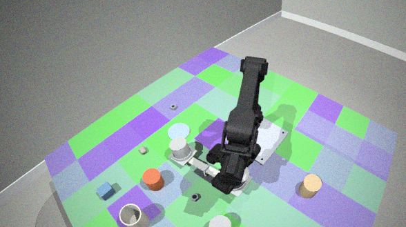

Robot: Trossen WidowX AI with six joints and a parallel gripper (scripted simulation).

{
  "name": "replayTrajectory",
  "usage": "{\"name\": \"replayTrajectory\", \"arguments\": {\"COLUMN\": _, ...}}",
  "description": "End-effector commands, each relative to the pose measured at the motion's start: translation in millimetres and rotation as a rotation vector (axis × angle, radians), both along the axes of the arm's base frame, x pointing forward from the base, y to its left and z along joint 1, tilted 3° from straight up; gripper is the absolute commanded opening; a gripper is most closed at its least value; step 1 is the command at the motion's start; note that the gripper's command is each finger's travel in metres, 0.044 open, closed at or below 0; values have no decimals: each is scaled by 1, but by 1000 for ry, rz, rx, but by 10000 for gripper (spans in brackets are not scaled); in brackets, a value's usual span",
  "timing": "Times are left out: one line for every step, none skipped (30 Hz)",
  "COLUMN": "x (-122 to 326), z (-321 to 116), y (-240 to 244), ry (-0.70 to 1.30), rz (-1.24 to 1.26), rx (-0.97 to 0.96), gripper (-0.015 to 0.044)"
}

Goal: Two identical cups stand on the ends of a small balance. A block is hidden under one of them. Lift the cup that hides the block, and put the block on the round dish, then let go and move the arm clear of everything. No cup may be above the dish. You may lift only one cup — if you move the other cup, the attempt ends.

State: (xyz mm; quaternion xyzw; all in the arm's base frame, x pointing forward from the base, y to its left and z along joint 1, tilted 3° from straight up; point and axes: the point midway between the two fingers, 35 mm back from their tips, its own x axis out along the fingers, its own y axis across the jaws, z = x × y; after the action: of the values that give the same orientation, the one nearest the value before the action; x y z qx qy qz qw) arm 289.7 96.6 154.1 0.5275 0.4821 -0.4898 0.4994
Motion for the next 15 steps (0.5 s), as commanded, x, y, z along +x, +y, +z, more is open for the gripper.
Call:
{"name": "replayTrajectory", "arguments": {"x": 2, "z": 9, "y": 2, "ry": -14, "rz": 2, "rx": 11, "gripper": 0}}
{"name": "replayTrajectory", "arguments": {"x": 2, "z": 10, "y": 2, "ry": -14, "rz": 2, "rx": 11, "gripper": 0}}
{"name": "replayTrajectory", "arguments": {"x": 1, "z": 11, "y": 2, "ry": -14, "rz": 2, "rx": 11, "gripper": 0}}
{"name": "replayTrajectory", "arguments": {"x": 1, "z": 13, "y": 2, "ry": -14, "rz": 2, "rx": 11, "gripper": 0}}
{"name": "replayTrajectory", "arguments": {"x": 1, "z": 14, "y": 2, "ry": -14, "rz": 2, "rx": 11, "gripper": 0}}
{"name": "replayTrajectory", "arguments": {"x": 1, "z": 15, "y": 2, "ry": -14, "rz": 2, "rx": 11, "gripper": 0}}
{"name": "replayTrajectory", "arguments": {"x": 1, "z": 17, "y": 2, "ry": -14, "rz": 2, "rx": 11, "gripper": 0}}
{"name": "replayTrajectory", "arguments": {"x": 1, "z": 18, "y": 2, "ry": -14, "rz": 2, "rx": 11, "gripper": 0}}
{"name": "replayTrajectory", "arguments": {"x": 0, "z": 19, "y": 2, "ry": -14, "rz": 2, "rx": 11, "gripper": 0}}
{"name": "replayTrajectory", "arguments": {"x": 0, "z": 21, "y": 2, "ry": -14, "rz": 2, "rx": 11, "gripper": 0}}
{"name": "replayTrajectory", "arguments": {"x": 0, "z": 22, "y": 2, "ry": -14, "rz": 2, "rx": 11, "gripper": 0}}
{"name": "replayTrajectory", "arguments": {"x": 0, "z": 23, "y": 2, "ry": -14, "rz": 2, "rx": 11, "gripper": 0}}
{"name": "replayTrajectory", "arguments": {"x": 0, "z": 24, "y": 1, "ry": -14, "rz": 2, "rx": 11, "gripper": 0}}
{"name": "replayTrajectory", "arguments": {"x": -1, "z": 26, "y": 1, "ry": -14, "rz": 2, "rx": 11, "gripper": 0}}
{"name": "replayTrajectory", "arguments": {"x": -1, "z": 27, "y": 1, "ry": -14, "rz": 2, "rx": 11, "gripper": 0}}
